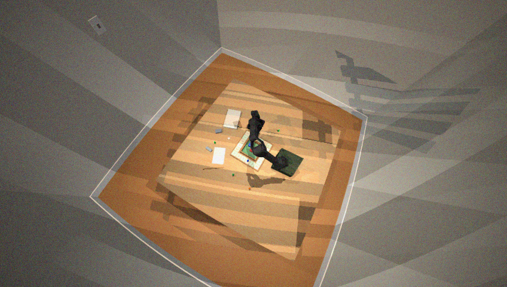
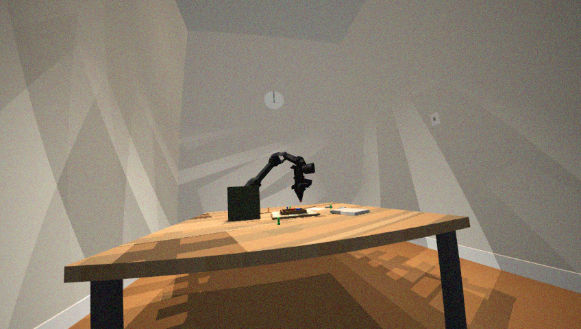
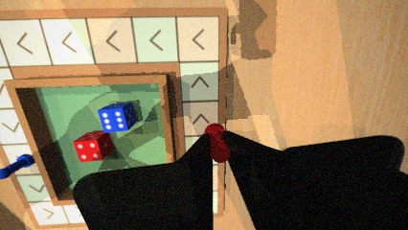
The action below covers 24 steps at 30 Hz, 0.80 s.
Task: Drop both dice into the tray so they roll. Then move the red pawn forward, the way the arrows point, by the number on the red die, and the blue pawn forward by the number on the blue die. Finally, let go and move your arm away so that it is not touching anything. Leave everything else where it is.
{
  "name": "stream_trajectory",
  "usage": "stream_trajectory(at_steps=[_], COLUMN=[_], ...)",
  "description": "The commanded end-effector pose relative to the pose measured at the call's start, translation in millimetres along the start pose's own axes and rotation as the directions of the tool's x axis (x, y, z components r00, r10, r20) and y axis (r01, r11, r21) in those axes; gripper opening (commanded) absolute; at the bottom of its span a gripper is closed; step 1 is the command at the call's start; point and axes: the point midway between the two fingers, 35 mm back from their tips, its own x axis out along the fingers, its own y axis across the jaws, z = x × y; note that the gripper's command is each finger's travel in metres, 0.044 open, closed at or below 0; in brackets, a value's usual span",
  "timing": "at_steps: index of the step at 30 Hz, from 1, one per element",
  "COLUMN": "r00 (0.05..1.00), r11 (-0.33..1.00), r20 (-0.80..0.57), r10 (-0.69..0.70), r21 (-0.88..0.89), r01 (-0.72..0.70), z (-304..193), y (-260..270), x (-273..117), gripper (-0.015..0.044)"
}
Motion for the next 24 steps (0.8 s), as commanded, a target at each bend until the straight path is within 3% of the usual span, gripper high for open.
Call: stream_trajectory(at_steps=[1, 15, 24], r00=[1.000, 1.000, 1.000], r11=[1.000, 1.000, 1.000], r20=[0.000, -0.001, -0.001], r10=[0.013, 0.021, 0.021], r21=[-0.003, -0.005, -0.005], r01=[-0.013, -0.021, -0.021], z=[24.0, 32.4, 32.4], y=[3.3, 6.1, 6.2], x=[17.7, 58.9, 63.7], gripper=[0.0000, 0.0000, 0.0000])
